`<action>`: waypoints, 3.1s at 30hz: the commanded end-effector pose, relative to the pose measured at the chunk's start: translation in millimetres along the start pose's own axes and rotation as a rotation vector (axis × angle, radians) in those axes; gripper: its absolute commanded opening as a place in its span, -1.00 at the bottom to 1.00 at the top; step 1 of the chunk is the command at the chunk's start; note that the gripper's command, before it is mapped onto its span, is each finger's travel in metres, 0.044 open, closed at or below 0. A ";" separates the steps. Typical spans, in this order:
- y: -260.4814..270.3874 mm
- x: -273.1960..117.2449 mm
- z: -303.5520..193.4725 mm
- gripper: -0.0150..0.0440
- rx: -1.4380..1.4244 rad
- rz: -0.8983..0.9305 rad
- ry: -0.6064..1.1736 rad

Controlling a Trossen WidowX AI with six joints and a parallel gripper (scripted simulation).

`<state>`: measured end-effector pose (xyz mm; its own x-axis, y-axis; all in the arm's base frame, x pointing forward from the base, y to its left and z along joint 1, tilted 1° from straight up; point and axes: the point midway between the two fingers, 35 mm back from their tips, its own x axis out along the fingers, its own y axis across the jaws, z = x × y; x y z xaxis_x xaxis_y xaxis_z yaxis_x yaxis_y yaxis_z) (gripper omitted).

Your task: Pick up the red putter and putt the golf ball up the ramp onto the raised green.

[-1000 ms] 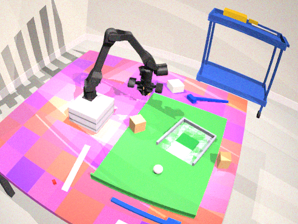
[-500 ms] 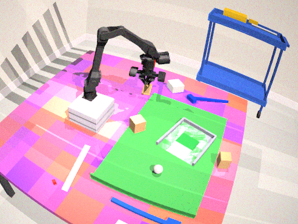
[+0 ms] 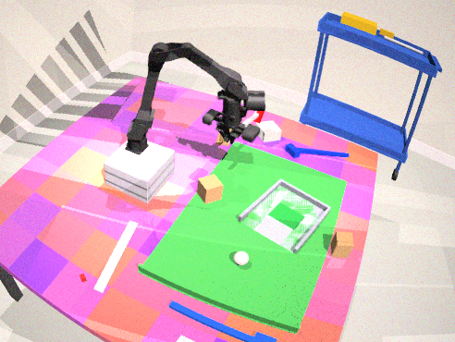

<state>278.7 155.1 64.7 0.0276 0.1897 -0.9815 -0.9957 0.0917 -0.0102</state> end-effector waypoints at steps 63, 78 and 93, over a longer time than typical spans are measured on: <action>-18.9 -99.7 -357.7 -0.49 1.717 -0.198 0.150; -18.9 -60.7 -367.1 -0.49 1.721 -0.198 0.150; -19.4 -43.1 -371.2 -0.49 1.721 -0.198 0.150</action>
<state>263.3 -216.9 40.7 0.0176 -0.0260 -0.9995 0.2431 0.9698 -0.0209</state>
